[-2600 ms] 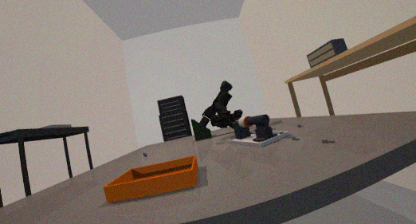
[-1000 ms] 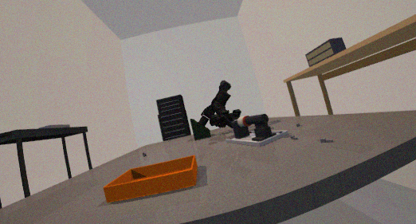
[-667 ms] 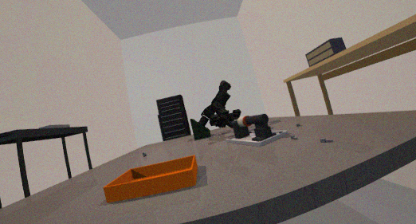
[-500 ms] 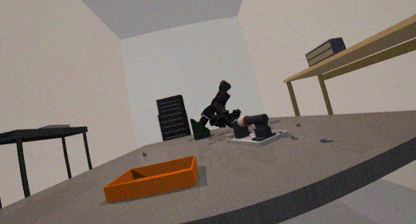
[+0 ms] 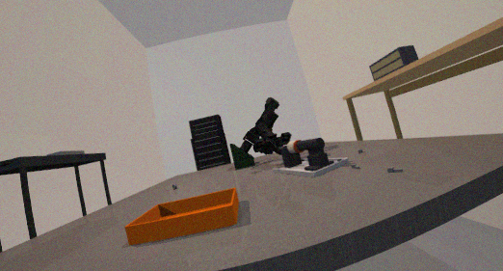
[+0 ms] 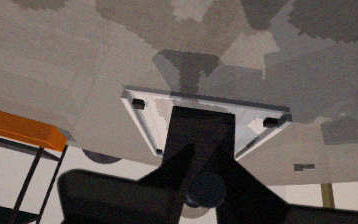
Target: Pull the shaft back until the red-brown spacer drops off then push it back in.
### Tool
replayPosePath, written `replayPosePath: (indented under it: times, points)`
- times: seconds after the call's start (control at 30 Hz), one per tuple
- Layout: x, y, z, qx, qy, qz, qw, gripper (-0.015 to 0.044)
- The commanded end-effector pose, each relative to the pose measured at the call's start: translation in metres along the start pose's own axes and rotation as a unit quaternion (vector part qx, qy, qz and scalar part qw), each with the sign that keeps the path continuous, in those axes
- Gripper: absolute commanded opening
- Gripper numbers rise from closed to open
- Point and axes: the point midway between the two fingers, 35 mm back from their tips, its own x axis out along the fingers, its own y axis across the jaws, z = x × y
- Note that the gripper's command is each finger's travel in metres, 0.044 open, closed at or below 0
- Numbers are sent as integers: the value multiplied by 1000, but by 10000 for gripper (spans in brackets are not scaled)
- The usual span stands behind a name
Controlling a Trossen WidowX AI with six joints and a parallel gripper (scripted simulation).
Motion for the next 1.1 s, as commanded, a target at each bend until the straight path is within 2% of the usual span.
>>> replayPosePath:
  times: [0.0,1.07]
  points:
    - [-1,-1,1,-2,0,-1,1000,0]
    - [-3,-1,3,-2,0,-1,1000,0]
